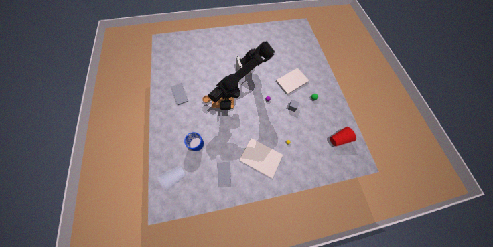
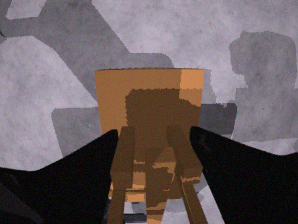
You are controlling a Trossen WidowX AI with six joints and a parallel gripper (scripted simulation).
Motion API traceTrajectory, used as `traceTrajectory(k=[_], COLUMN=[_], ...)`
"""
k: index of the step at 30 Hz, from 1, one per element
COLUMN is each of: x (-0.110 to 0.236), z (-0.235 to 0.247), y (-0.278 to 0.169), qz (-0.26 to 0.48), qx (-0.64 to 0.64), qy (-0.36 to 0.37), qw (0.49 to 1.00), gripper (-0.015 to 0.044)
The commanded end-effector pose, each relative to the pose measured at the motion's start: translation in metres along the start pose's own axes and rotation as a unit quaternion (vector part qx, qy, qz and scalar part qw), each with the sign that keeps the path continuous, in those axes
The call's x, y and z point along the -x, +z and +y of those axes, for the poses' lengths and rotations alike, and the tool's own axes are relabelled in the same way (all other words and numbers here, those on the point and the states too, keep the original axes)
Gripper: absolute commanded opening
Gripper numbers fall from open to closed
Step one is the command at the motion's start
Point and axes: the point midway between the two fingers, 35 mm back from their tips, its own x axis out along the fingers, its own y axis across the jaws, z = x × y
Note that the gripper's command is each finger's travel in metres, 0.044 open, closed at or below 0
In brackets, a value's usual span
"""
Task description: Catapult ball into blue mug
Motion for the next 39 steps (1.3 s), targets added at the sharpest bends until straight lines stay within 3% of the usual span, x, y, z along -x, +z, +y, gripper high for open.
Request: traceTrajectory(k=[1,8,12,17,26,39], x=[0.000,0.003,0.048,0.050,0.049,0.048], z=[0.000,0.000,0.000,0.001,0.000,-0.008], y=[0.000,0.000,-0.001,-0.001,-0.001,-0.003], qz=[0.000,0.000,0.001,0.001,0.000,0.000], qx=[0.000,0.000,-0.002,-0.013,-0.165,-0.381], qy=[0.000,0.000,0.002,0.002,0.002,0.002], qw=[1.000,1.000,1.000,1.000,0.986,0.925], gripper=[0.0151,0.0085,0.0000,0.0000,0.0000,0.0000])
